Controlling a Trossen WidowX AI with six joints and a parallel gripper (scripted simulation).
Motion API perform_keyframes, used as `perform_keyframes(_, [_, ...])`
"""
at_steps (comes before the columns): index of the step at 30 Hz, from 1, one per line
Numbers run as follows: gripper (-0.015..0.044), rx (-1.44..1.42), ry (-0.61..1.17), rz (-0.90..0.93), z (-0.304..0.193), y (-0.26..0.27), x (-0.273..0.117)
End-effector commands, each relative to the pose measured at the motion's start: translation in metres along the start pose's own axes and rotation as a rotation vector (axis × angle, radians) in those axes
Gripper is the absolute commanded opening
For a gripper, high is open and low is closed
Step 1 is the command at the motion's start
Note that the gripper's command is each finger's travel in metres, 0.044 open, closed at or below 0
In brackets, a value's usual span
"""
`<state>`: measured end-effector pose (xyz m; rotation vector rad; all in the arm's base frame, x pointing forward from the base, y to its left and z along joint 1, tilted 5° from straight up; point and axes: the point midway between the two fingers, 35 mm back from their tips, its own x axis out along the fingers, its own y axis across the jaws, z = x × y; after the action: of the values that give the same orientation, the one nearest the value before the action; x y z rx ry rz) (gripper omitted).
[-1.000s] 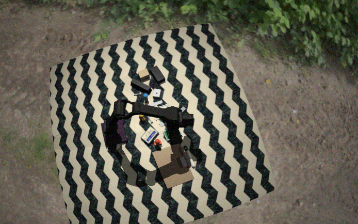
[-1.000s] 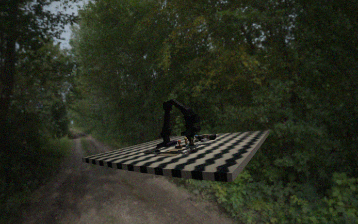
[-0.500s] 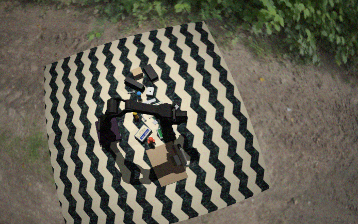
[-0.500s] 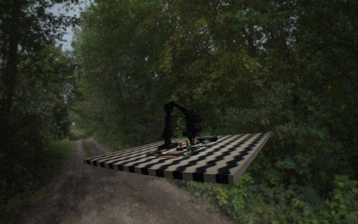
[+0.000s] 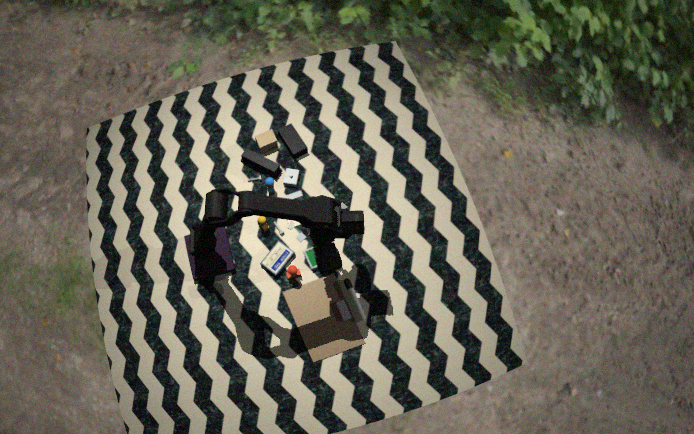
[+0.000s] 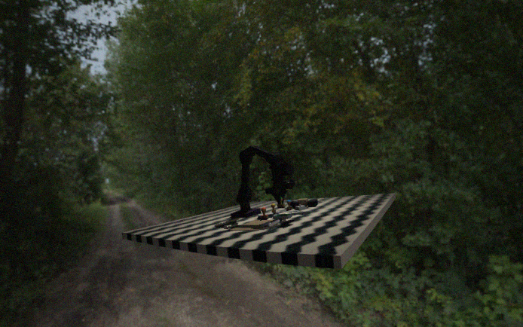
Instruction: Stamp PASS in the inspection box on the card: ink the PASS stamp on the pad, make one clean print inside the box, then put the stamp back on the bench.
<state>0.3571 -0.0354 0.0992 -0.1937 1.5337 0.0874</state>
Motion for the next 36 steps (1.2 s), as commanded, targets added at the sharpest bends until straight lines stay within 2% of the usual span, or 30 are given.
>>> perform_keyframes(1, [0.0, 0.007, -0.003, 0.001, 0.0, 0.0, -0.008])
perform_keyframes(8, [0.0, -0.005, -0.003, 0.002, 0.0, 0.005, -0.015])
perform_keyframes(31, [0.0, -0.428, 0.005, 0.011, -0.023, 0.137, -0.013])
perform_keyframes(36, [0.0, -0.455, 0.005, 0.011, -0.026, 0.145, -0.013])
